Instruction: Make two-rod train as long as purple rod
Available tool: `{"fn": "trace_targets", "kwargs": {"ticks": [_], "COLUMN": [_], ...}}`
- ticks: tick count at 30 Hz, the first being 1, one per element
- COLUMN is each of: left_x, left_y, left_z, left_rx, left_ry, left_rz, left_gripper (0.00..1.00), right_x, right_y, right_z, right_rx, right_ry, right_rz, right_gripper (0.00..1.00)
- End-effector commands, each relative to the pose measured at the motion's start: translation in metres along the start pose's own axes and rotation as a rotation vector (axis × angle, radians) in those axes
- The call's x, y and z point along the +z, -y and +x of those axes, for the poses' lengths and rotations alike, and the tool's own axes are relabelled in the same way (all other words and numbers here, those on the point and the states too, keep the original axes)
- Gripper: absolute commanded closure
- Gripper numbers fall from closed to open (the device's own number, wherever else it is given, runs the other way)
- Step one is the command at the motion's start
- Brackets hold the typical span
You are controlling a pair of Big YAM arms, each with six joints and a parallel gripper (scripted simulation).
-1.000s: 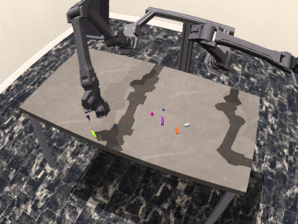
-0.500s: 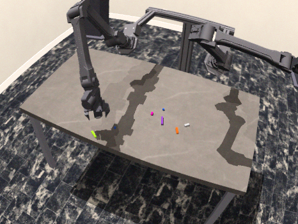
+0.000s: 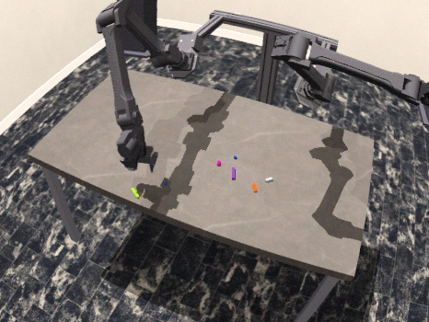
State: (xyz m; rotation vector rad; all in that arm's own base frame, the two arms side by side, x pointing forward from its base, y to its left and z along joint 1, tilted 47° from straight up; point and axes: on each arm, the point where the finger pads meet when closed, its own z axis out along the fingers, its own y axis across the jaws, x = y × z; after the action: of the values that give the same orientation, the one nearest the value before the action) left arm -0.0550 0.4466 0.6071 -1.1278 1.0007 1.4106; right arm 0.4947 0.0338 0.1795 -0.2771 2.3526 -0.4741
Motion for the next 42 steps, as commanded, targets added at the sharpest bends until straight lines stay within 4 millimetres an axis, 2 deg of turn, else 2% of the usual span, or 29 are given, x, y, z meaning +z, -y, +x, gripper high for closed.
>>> {"fn": "trace_targets", "kwargs": {"ticks": [1,17,19,20,34,42], "left_x": [-0.0059,-0.0059,-0.0059,-0.0059,-0.0059,-0.0059], "left_y": [-0.0037,-0.0037,-0.0037,-0.0037,-0.0037,-0.0037], "left_z": [-0.008,-0.008,-0.008,-0.008,-0.008,-0.008], "left_rx": [-0.006,-0.006,-0.006,-0.006,-0.006,-0.006], "left_ry": [0.023,0.023,0.023,0.023,0.023,0.023], "left_rz": [-0.005,-0.005,-0.005,-0.005,-0.005,-0.005], "left_gripper": [0.0,0.0,0.0,0.0,0.0,0.0], "right_x": [0.0035,0.004,0.004,0.0038,0.0047,0.0033], "right_y": [0.0057,0.0063,0.0063,0.0054,0.0066,0.0065], "right_z": [-0.0094,-0.0103,-0.0103,-0.0105,-0.0099,-0.011], "right_rx": [0.143,0.567,0.567,0.632,0.992,1.083], "right_ry": [0.004,0.003,0.003,0.003,0.0,0.003], "right_rz": [0.007,0.005,0.005,0.004,0.005,0.003], "right_gripper": [0.0,0.0,0.0,0.0,0.0,0.0]}}
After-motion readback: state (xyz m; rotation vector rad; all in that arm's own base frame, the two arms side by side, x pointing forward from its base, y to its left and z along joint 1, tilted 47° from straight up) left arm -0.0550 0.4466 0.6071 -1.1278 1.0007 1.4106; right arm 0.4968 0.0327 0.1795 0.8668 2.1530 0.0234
